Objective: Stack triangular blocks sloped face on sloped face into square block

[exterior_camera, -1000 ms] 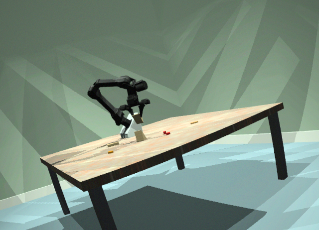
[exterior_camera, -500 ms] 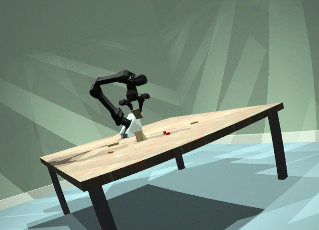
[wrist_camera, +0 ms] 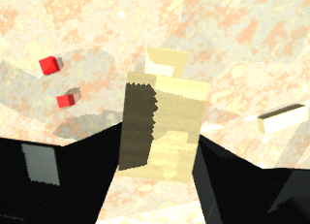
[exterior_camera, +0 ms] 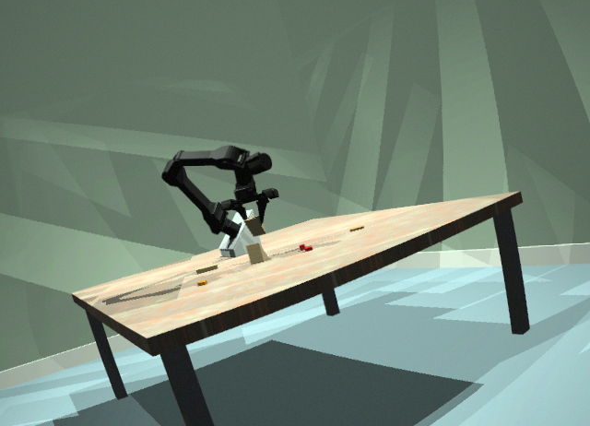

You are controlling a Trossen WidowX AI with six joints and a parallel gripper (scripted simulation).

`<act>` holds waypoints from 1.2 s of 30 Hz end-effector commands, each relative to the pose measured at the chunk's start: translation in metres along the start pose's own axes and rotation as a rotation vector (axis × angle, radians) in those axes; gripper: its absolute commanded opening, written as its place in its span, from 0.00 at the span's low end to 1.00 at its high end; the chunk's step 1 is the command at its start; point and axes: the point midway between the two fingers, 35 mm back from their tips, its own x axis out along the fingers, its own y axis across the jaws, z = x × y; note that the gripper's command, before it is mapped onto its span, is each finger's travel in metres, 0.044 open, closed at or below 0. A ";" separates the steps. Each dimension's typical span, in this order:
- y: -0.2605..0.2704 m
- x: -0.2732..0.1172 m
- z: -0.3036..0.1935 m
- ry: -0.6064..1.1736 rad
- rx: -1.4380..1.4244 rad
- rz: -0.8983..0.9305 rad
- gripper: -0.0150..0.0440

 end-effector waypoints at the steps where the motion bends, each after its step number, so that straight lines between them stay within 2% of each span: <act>1: -0.001 0.019 0.005 -0.010 -0.002 -0.002 0.25; 14: -0.005 0.054 0.011 -0.013 -0.001 -0.005 0.25; 36: -0.005 0.054 0.012 -0.015 0.000 0.002 0.25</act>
